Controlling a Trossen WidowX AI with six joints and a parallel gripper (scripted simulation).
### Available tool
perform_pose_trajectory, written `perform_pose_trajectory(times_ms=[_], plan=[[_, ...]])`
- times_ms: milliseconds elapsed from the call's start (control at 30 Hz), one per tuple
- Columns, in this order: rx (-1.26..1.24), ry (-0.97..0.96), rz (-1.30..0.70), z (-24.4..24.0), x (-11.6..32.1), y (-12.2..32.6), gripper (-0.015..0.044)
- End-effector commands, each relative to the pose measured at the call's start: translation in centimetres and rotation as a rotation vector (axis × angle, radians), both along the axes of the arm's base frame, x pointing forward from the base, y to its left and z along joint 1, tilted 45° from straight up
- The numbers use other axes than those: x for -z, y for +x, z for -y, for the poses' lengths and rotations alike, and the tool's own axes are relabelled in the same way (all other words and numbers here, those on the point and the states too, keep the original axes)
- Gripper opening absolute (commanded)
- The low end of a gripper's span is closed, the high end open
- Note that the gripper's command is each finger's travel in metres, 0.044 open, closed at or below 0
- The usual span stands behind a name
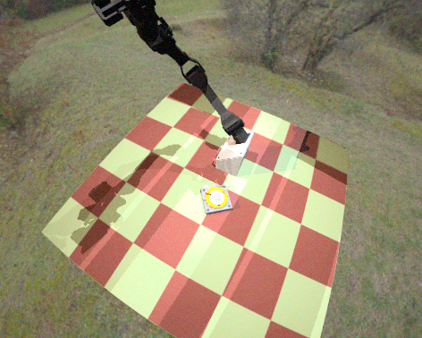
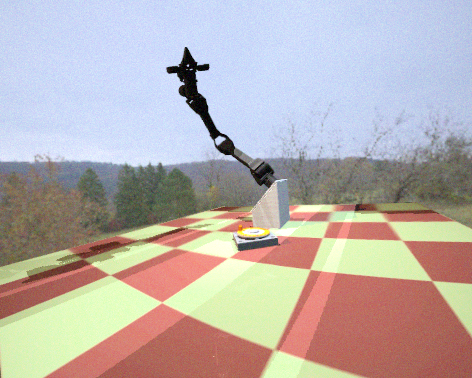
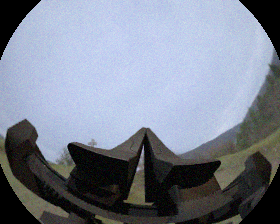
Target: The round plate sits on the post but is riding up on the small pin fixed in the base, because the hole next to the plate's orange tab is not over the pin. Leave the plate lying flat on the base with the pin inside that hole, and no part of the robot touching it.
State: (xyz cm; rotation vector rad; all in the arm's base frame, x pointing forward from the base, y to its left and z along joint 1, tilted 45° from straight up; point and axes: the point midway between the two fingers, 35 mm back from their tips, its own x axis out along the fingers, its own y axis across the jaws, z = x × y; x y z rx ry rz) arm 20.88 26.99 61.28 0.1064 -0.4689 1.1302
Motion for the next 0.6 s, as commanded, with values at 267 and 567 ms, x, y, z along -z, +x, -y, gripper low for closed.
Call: perform_pose_trajectory(times_ms=[267, 567], plan=[[0.319, -0.220, -0.453, -0.5, 15.3, 12.6, 0.0000], [0.571, -0.378, -0.719, 2.6, 26.6, 17.7, 0.0000]])
